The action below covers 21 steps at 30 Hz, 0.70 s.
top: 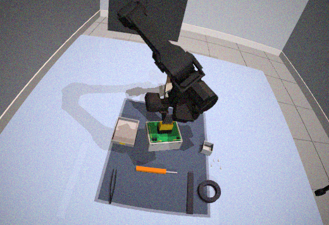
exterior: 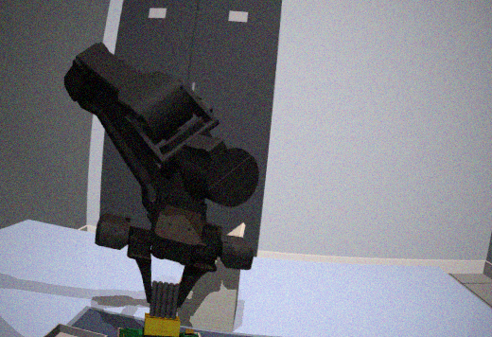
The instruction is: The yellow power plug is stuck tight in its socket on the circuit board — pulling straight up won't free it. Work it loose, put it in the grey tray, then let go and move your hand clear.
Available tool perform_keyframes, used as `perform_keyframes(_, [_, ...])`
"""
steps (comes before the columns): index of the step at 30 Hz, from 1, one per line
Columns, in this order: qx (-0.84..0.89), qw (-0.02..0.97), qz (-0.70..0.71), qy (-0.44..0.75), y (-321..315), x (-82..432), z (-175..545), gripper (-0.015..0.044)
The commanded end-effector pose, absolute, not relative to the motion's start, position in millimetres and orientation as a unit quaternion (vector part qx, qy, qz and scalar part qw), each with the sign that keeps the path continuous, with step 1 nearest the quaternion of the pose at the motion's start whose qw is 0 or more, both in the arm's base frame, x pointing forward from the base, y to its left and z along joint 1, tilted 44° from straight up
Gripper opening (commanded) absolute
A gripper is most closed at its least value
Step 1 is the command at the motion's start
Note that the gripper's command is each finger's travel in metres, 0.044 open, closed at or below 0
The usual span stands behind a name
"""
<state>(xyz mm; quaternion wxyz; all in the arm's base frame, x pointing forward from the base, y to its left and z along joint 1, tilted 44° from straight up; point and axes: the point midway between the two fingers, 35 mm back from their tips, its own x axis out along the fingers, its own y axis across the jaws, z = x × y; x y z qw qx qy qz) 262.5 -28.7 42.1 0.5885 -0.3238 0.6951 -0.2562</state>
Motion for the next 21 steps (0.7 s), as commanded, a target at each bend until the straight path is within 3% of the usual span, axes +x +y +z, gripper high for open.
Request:
perform_keyframes(1, [-0.343,0.589,-0.257,0.685,-19,263,44,0.0000])
perform_keyframes(13, [-0.250,0.618,-0.178,0.724,-34,267,60,0.0000])
perform_keyframes(21, [-0.299,0.604,-0.220,0.705,-24,265,54,0.0000])
